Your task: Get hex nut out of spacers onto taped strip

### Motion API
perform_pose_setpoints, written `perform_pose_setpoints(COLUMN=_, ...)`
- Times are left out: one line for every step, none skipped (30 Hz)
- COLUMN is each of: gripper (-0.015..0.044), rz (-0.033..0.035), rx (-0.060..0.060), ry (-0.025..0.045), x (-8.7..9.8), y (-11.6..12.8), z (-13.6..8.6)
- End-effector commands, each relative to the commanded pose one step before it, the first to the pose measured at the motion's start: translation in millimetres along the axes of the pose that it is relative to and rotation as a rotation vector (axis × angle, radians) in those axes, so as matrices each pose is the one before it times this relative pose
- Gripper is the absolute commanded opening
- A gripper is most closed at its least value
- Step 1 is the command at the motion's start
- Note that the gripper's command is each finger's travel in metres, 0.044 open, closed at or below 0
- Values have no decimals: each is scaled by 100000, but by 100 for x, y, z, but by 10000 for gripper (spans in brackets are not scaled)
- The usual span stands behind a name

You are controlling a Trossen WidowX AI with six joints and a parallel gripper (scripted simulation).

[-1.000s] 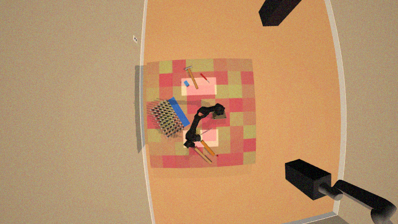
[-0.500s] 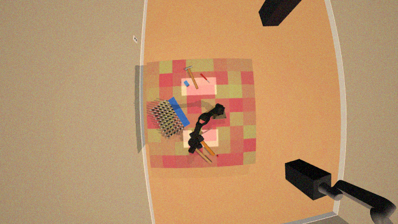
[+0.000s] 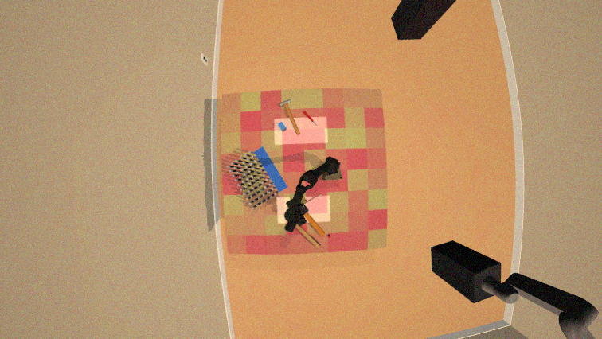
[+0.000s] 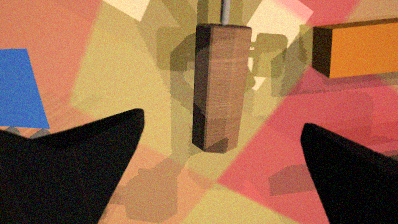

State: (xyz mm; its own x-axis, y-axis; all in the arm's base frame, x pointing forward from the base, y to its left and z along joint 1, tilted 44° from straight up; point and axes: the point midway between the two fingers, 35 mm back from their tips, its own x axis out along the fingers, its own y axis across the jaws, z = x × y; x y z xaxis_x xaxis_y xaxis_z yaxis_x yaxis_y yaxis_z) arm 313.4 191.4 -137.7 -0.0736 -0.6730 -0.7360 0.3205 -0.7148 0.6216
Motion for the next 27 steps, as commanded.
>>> perform_pose_setpoints(gripper=309, rz=598, rx=-682, ry=199, x=18, y=124, z=22)
perform_pose_setpoints(gripper=282, rz=0, rx=0, ry=0, x=0, y=0, z=0)
perform_pose_setpoints(gripper=280, rz=0, rx=0, ry=0, x=0, y=0, z=0)
perform_pose_setpoints(gripper=280, rz=0, rx=0, ry=0, x=0, y=0, z=0)
perform_pose_setpoints(gripper=280, rz=0, rx=0, ry=0, x=0, y=0, z=0)
perform_pose_setpoints(gripper=280, rz=0, rx=0, ry=0, x=0, y=0, z=0)
perform_pose_setpoints(gripper=280, rz=0, rx=0, ry=0, x=0, y=0, z=0)
perform_pose_setpoints(gripper=280, rz=0, rx=0, ry=0, x=0, y=0, z=0)
perform_pose_setpoints(gripper=280, rz=0, rx=0, ry=0, x=0, y=0, z=0)
perform_pose_setpoints(gripper=280, rz=0, rx=0, ry=0, x=0, y=0, z=0)
perform_pose_setpoints(gripper=280, rz=0, rx=0, ry=0, x=0, y=0, z=0)
perform_pose_setpoints(gripper=280, rz=0, rx=0, ry=0, x=0, y=0, z=0)
perform_pose_setpoints(gripper=280, rz=0, rx=0, ry=0, x=0, y=0, z=0)
perform_pose_setpoints(gripper=280, rz=0, rx=0, ry=1, x=28, y=-1, z=-3)
perform_pose_setpoints(gripper=280, rz=0, rx=1, ry=2, x=83, y=-1, z=-9)
perform_pose_setpoints(gripper=280, rz=0, rx=1, ry=3, x=138, y=-2, z=-15)
perform_pose_setpoints(gripper=280, rz=0, rx=1, ry=4, x=166, y=-3, z=-17)
perform_pose_setpoints(gripper=280, rz=0, rx=1, ry=4, x=166, y=-2, z=-16)
perform_pose_setpoints(gripper=280, rz=1, rx=1, ry=3, x=166, y=-2, z=-15)
perform_pose_setpoints(gripper=280, rz=1, rx=1, ry=3, x=166, y=-2, z=-14)
perform_pose_setpoints(gripper=280, rz=1, rx=1, ry=3, x=166, y=-2, z=-14)
perform_pose_setpoints(gripper=280, rz=1, rx=1, ry=3, x=166, y=-1, z=-13)
perform_pose_setpoints(gripper=280, rz=2, rx=2, ry=3, x=166, y=-1, z=-12)
perform_pose_setpoints(gripper=280, rz=2, rx=2, ry=2, x=166, y=-1, z=-11)
perform_pose_setpoints(gripper=280, rz=2, rx=2, ry=2, x=165, y=-1, z=-10)
perform_pose_setpoints(gripper=280, rz=3, rx=2, ry=2, x=165, y=0, z=-9)
perform_pose_setpoints(gripper=280, rz=3, rx=2, ry=2, x=165, y=0, z=-8)
